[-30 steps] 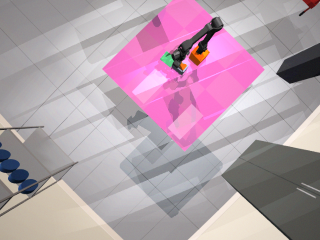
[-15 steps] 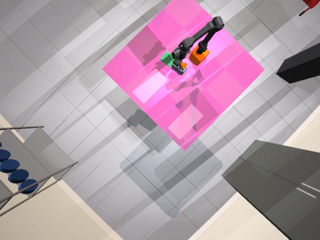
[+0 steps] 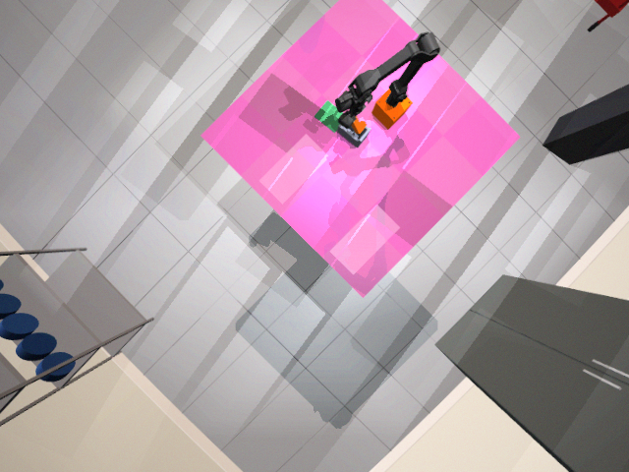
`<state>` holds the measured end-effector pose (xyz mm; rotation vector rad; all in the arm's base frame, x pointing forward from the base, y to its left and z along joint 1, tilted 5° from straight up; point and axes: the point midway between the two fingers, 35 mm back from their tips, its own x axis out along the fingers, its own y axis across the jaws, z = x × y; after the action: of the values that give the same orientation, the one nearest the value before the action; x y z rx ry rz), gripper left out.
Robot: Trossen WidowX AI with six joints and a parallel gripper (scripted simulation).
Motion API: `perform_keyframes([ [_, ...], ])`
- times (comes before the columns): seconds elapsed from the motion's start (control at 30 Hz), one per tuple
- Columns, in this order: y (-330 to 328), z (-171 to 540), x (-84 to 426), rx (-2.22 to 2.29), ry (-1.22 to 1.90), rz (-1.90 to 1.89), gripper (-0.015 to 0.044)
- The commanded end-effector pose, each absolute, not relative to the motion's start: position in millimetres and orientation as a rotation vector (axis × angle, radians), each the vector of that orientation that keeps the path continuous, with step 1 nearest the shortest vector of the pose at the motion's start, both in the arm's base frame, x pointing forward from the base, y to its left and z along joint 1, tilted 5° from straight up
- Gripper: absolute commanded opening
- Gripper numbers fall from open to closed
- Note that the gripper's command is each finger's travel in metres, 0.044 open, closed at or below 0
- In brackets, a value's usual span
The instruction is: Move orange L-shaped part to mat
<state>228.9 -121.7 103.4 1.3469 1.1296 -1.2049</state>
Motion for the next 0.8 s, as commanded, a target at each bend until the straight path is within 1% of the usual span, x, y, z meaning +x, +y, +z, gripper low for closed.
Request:
perform_keyframes([
  [0.0,-134.8,102.7,227.5,1.349,1.128,-1.201,0.0],
  [0.77,-244.7,97.5,205.9,1.34,1.122,-1.207,0.0],
])
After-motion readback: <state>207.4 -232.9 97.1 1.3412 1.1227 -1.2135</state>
